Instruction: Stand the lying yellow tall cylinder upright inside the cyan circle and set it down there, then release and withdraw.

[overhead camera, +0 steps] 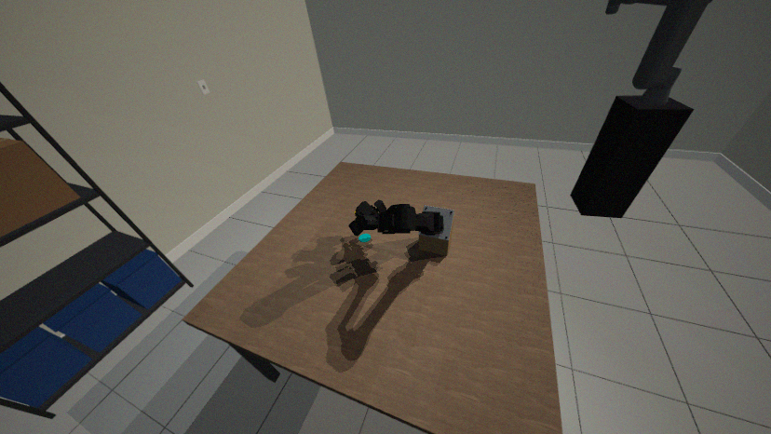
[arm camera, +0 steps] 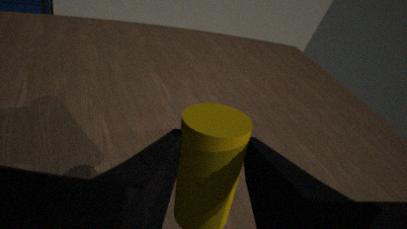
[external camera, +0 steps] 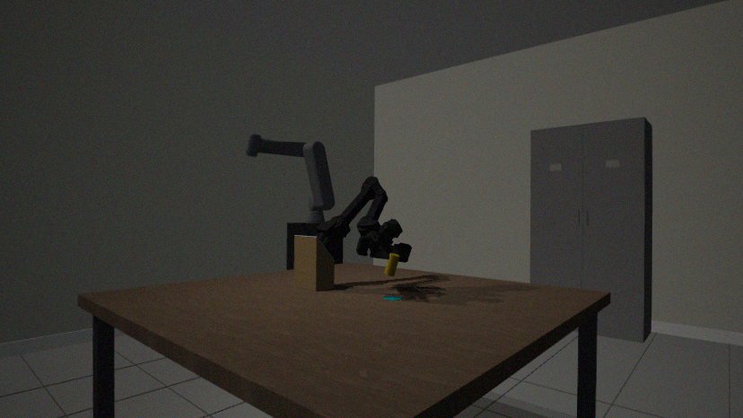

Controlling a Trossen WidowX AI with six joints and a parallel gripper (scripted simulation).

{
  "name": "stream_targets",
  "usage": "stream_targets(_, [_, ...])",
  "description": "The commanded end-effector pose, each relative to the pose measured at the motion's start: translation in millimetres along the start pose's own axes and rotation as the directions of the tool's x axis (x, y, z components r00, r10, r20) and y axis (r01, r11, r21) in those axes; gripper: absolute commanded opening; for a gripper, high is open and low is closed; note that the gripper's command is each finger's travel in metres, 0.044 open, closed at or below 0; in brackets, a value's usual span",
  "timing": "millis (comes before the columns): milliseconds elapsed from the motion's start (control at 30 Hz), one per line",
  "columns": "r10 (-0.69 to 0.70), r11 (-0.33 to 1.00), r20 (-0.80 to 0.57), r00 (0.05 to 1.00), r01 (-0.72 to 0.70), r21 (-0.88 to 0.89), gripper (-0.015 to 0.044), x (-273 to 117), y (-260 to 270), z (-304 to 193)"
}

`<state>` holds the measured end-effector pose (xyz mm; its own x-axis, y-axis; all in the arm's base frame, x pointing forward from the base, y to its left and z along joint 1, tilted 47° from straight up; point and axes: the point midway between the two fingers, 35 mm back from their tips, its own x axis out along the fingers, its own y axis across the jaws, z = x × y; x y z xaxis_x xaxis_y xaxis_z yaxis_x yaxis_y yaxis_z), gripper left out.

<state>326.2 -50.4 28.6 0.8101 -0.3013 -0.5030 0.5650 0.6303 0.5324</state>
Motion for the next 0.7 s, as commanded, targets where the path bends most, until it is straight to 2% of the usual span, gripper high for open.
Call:
stream_targets(0, [0.006,1.0,0.027,1.0,-0.006,0.02,0.0105,-5,-1,3])
stream_targets(667, [0.054,0.991,0.143,0.988,-0.071,0.114,0.0105,-26,1,12])
